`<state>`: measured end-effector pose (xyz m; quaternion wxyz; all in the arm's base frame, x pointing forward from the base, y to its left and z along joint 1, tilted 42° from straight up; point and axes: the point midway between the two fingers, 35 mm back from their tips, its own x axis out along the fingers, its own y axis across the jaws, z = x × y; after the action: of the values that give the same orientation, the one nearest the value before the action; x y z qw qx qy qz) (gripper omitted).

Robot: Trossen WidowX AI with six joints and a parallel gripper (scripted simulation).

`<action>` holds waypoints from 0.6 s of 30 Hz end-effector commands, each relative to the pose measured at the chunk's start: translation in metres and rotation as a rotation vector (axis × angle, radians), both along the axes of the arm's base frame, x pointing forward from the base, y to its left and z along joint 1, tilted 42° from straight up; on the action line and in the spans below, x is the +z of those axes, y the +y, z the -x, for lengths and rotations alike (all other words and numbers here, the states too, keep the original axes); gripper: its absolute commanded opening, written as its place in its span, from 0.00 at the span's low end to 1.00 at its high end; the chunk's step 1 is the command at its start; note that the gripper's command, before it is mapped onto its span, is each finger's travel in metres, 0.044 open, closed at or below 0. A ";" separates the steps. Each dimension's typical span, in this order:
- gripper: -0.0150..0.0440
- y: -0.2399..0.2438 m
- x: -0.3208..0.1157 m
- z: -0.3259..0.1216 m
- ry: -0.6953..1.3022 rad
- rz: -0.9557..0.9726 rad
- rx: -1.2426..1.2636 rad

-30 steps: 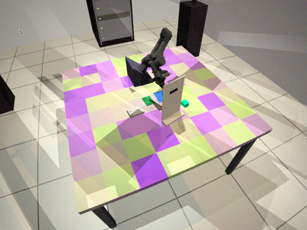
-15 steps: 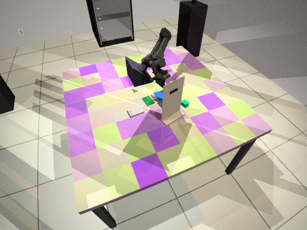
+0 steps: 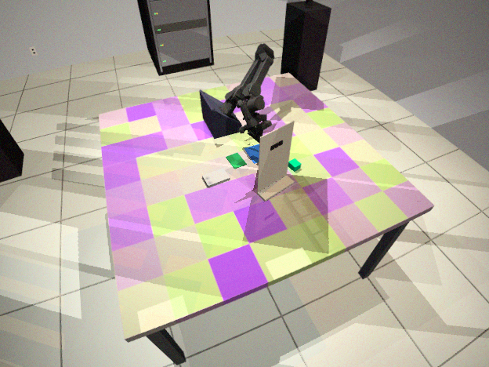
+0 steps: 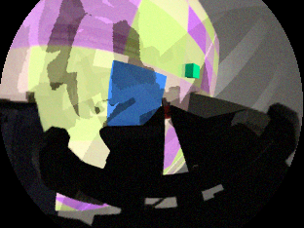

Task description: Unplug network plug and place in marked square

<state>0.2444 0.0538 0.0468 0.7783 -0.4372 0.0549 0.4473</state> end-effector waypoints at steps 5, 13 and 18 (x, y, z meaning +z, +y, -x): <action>0.25 0.005 -0.008 0.001 0.014 -0.001 -0.003; 0.25 0.009 -0.014 0.000 0.014 -0.001 -0.003; 0.25 0.012 -0.017 0.000 0.014 -0.001 -0.003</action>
<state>0.2463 0.0636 0.0343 0.7778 -0.4375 0.0557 0.4479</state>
